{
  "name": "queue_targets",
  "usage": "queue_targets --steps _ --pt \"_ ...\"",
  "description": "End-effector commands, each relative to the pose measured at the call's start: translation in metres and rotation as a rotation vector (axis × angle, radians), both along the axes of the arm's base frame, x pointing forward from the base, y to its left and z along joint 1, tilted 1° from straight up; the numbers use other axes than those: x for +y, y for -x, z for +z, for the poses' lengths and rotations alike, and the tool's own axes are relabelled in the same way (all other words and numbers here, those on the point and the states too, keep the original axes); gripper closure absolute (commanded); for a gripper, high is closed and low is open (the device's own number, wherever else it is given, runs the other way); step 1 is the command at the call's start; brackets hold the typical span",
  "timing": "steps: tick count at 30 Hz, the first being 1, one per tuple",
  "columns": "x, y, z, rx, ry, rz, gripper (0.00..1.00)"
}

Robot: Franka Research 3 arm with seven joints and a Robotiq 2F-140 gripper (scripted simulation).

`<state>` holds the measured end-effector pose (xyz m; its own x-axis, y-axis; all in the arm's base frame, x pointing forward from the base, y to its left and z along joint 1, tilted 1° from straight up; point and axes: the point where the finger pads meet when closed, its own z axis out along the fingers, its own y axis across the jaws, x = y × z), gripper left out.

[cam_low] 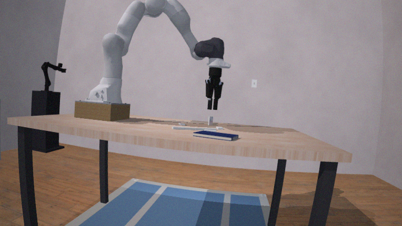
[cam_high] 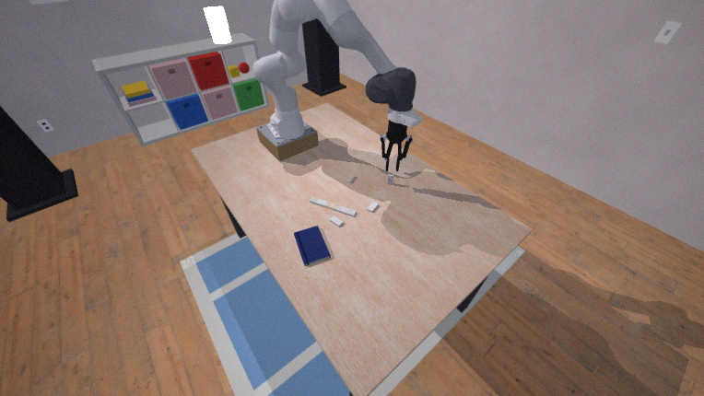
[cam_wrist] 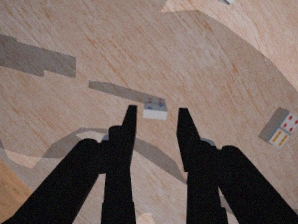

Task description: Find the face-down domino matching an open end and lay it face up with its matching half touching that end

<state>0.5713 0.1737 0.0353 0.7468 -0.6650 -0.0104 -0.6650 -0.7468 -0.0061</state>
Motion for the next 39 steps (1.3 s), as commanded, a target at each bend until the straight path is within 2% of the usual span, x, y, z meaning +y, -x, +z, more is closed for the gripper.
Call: queue_targets --steps 1,39 --pt "0.000 -0.001 0.000 -0.003 0.000 -0.054 0.67" --pt "0.001 0.000 -0.027 -0.003 0.001 -0.054 0.67"
